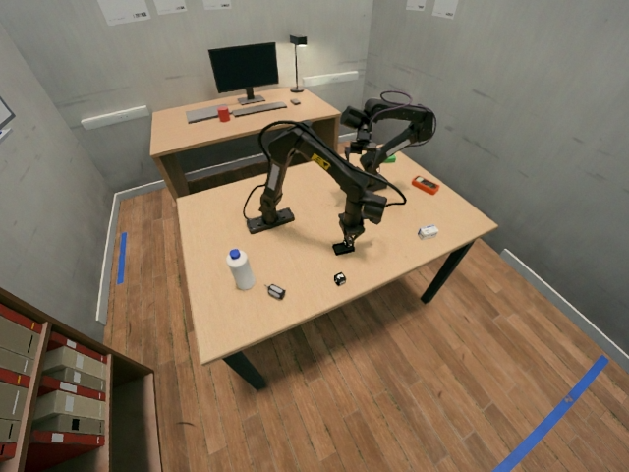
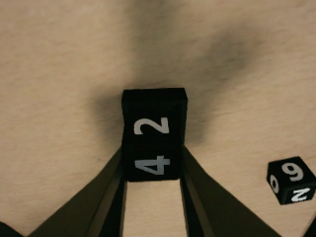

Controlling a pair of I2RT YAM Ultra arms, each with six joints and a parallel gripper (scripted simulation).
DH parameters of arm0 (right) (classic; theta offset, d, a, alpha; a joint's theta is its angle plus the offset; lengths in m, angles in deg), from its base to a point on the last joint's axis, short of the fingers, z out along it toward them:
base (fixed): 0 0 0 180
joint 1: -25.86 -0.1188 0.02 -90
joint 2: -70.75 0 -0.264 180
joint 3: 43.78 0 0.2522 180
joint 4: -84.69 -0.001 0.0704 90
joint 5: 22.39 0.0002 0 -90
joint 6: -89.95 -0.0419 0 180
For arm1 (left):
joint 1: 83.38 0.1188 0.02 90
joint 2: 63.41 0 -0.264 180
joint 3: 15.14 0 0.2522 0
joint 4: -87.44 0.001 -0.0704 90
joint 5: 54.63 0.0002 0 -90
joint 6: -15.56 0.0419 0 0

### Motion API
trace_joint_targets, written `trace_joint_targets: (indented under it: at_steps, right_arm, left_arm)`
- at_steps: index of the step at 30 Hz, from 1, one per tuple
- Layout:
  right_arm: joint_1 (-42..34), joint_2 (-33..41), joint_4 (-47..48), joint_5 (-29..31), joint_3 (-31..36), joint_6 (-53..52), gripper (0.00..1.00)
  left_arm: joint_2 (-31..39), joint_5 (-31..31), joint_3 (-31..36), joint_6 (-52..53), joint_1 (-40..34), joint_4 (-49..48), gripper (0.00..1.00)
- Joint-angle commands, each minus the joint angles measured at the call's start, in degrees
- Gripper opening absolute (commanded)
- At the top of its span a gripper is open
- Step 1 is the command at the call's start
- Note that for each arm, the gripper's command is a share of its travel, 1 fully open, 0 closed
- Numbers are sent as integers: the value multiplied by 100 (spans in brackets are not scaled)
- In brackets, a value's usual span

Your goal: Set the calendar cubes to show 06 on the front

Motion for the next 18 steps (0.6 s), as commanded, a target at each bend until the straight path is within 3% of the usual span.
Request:
trace_joint_targets:
  at_steps: [1, 18]
  right_arm:
    - [67, 105, 48, -42, 63, 44, 26]
    - [109, 146, -53, -64, -100, 59, 26]
  left_arm:
    - [-25, -143, -129, -27, -34, 39, 100]
    - [-25, -143, -129, -27, -34, 39, 100]
